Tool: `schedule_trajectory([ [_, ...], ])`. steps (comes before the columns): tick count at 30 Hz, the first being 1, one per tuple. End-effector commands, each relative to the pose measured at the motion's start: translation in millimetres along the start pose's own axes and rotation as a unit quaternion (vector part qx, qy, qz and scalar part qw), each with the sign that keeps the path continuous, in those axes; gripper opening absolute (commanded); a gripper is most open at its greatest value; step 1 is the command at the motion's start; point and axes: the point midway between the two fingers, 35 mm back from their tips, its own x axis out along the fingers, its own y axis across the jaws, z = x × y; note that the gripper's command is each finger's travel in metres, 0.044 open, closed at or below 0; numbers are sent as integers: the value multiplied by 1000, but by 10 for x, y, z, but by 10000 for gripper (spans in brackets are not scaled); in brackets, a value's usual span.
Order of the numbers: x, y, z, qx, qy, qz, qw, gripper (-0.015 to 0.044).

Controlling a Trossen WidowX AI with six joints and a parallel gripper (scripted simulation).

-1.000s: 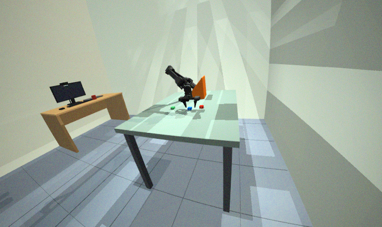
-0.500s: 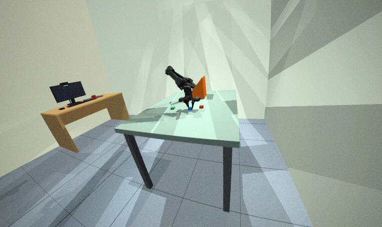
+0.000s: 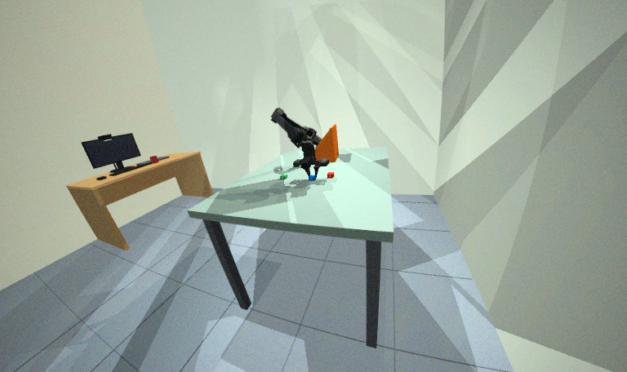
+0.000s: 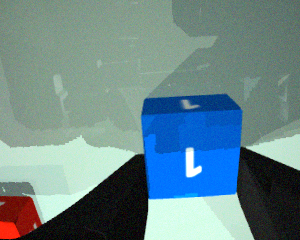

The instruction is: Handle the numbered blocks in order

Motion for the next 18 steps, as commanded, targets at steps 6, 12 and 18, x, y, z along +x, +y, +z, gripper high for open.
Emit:
schedule_trajectory([
  [6, 3, -3, 0, -2, 0, -1, 1000, 330],
  [12, 3, -3, 0, -2, 0, -1, 1000, 400],
  [18, -361, 2, 2, -1, 0, 0, 1000, 400],
])
